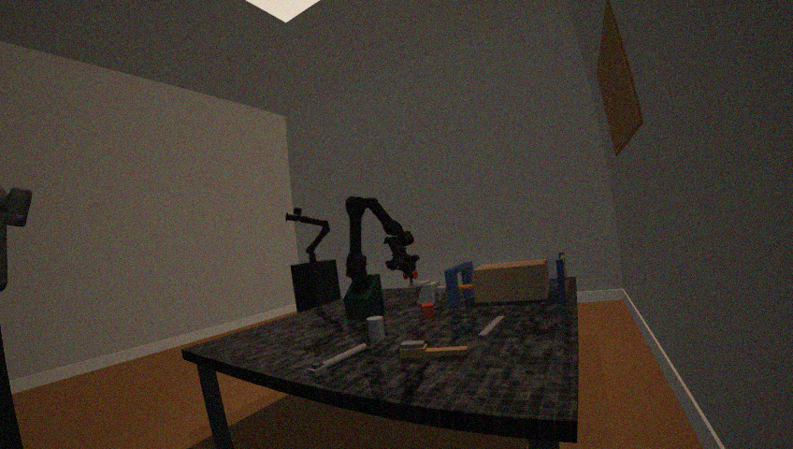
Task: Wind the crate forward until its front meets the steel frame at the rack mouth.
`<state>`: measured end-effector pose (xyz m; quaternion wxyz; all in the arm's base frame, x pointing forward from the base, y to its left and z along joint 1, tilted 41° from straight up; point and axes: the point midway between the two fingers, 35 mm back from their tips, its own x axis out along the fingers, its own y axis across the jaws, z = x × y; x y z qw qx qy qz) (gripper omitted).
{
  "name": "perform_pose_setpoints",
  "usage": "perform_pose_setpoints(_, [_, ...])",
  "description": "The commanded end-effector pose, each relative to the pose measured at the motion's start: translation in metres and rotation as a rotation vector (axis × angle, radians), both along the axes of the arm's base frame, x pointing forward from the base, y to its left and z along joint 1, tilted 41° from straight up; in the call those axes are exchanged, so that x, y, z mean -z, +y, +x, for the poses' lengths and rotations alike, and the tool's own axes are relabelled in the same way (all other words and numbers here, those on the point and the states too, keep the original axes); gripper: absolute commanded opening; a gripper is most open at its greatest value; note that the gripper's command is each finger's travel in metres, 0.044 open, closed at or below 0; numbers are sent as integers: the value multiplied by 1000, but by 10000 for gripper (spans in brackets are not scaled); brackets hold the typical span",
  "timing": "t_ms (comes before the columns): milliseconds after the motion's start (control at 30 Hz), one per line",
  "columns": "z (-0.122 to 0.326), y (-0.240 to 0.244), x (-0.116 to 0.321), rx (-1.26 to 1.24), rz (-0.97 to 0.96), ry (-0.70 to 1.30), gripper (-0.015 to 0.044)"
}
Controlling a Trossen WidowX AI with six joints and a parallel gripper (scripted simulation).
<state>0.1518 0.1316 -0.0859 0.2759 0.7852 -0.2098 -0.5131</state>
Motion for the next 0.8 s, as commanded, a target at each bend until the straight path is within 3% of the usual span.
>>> perform_pose_setpoints(0, [10,-3,0,4,1,-17,0])
perform_pose_setpoints(767, [39,-6,-2,4,0,-20,0])
